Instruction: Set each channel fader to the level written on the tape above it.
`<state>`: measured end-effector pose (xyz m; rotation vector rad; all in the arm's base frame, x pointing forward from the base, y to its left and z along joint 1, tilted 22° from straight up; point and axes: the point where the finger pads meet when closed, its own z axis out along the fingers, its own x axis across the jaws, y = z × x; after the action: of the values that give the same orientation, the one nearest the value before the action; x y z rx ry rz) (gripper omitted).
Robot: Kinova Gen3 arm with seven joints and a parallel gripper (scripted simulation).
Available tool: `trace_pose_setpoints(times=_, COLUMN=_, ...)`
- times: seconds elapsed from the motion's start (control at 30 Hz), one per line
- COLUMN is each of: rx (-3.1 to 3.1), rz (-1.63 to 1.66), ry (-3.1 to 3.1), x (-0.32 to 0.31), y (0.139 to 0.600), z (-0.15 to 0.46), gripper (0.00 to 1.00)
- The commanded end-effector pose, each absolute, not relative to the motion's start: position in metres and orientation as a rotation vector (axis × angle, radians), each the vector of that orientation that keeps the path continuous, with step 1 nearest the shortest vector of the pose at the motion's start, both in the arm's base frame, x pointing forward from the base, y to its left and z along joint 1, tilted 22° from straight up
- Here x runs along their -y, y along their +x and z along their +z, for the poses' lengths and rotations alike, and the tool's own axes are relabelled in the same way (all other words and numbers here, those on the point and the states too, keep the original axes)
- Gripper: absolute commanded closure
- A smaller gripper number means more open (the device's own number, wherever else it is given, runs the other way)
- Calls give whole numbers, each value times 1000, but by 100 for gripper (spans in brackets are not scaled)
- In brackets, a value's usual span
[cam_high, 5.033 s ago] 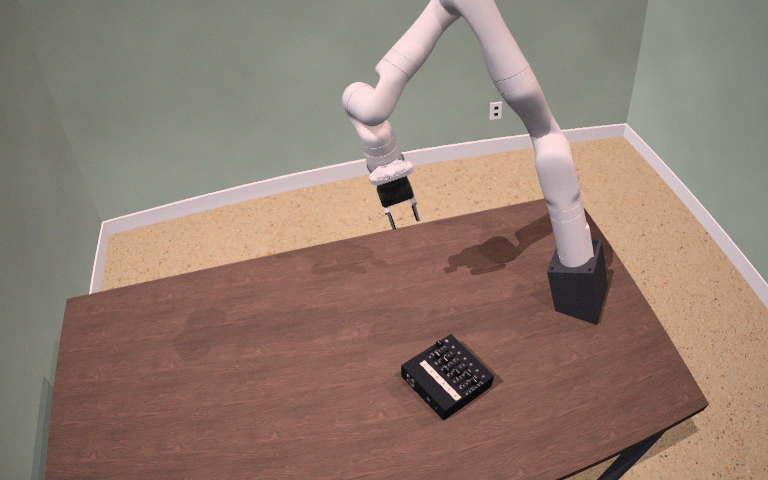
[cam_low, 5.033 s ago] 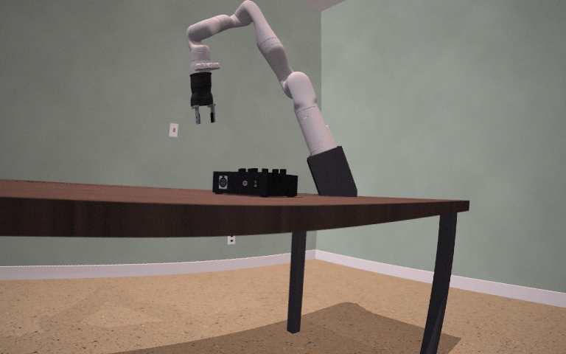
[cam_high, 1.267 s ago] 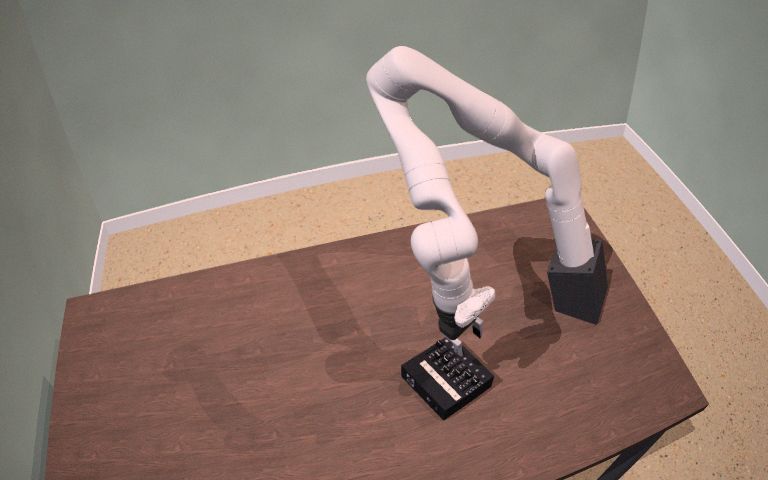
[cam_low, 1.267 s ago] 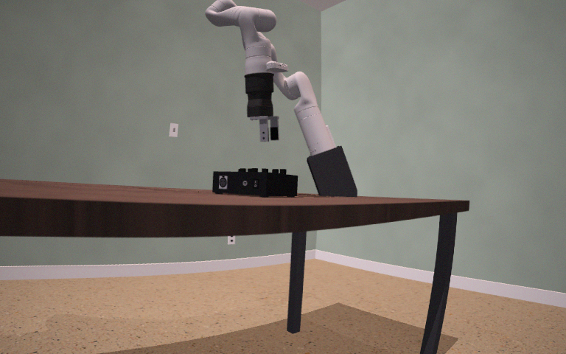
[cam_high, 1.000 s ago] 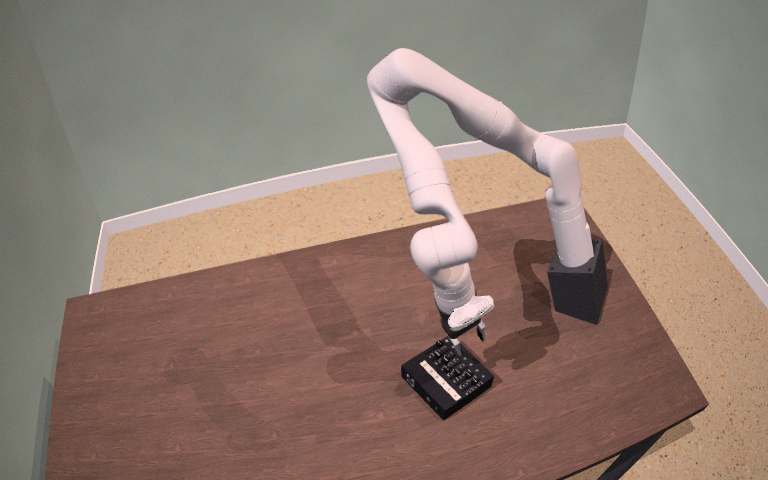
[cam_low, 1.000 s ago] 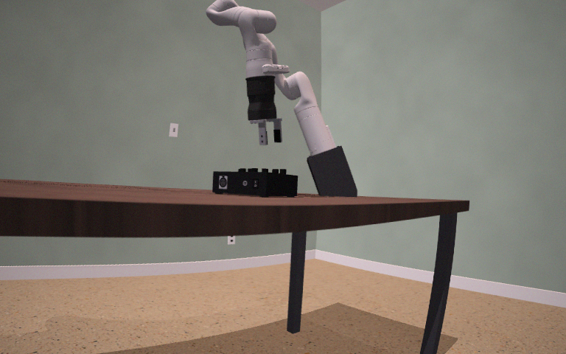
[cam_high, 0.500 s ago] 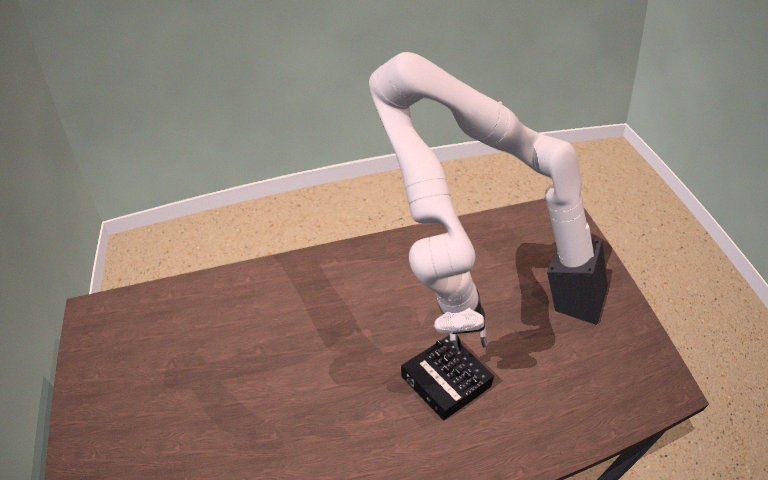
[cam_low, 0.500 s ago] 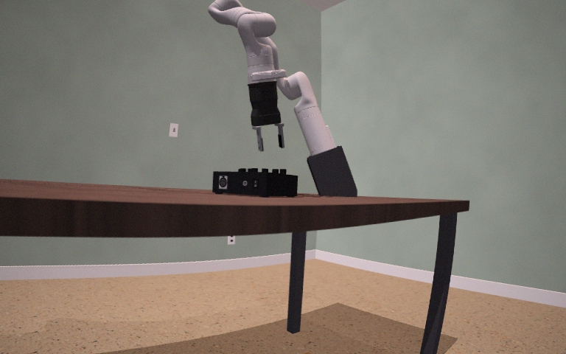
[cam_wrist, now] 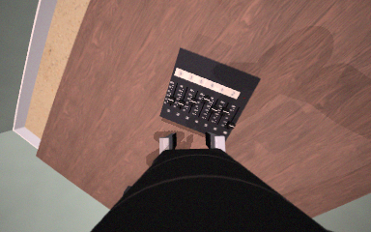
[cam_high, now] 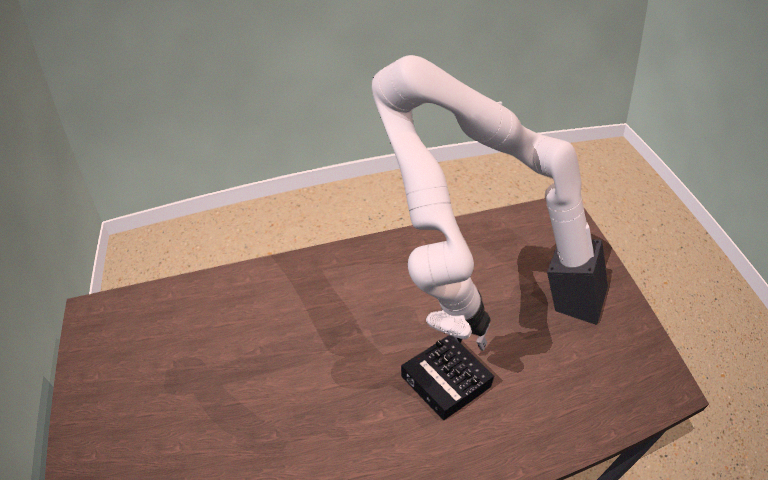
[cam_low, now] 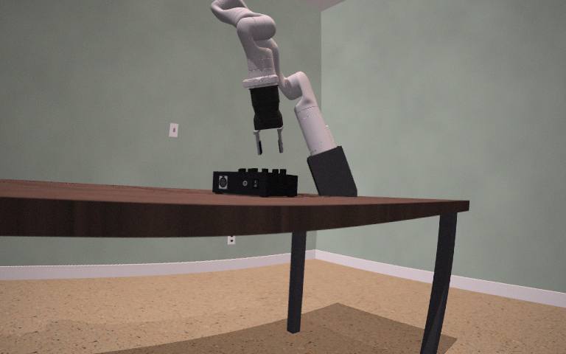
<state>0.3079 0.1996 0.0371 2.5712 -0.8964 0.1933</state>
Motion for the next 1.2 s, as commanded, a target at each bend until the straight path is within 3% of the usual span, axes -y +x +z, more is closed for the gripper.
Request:
trace_pose_setpoints(times=0.0, rx=967, rz=206, ry=2552, x=-203, y=307, z=35, gripper=0)
trace_pose_setpoints(times=1.17, rx=1370, rz=266, ry=2354, x=-193, y=306, z=32, gripper=0)
